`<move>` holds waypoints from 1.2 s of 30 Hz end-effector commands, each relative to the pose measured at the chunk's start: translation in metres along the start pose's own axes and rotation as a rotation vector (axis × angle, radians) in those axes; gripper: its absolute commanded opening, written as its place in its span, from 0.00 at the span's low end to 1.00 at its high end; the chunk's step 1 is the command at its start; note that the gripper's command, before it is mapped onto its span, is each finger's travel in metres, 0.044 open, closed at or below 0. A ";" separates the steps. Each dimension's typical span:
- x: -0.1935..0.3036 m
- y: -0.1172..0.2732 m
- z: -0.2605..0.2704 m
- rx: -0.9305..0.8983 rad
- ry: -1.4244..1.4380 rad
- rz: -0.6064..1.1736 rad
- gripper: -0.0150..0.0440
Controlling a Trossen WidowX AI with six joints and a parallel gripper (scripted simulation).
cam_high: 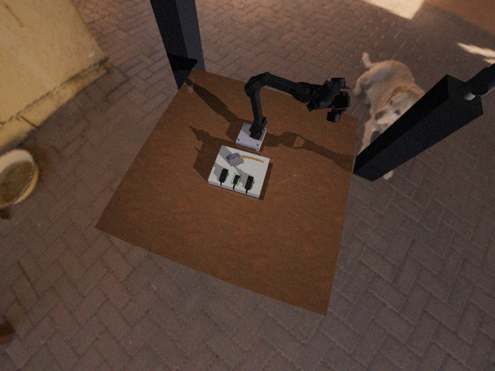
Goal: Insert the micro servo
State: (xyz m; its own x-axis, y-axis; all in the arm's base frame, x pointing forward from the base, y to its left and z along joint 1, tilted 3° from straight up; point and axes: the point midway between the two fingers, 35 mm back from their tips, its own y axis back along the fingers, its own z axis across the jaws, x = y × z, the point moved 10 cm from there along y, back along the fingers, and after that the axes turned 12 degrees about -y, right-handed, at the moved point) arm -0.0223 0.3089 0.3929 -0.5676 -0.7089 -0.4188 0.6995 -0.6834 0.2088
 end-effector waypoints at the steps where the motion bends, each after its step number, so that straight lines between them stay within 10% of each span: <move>1: -0.009 0.015 -0.014 0.078 0.070 -0.067 1.00; 19: -0.038 0.102 -0.093 0.571 0.406 -0.209 1.00; 36: -0.021 0.206 -0.154 1.068 0.640 0.015 1.00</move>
State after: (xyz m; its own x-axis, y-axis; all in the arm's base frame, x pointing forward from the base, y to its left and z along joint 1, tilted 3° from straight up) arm 0.1892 0.2227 0.3159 -0.0800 -0.6640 -0.7434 -0.1261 -0.7331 0.6684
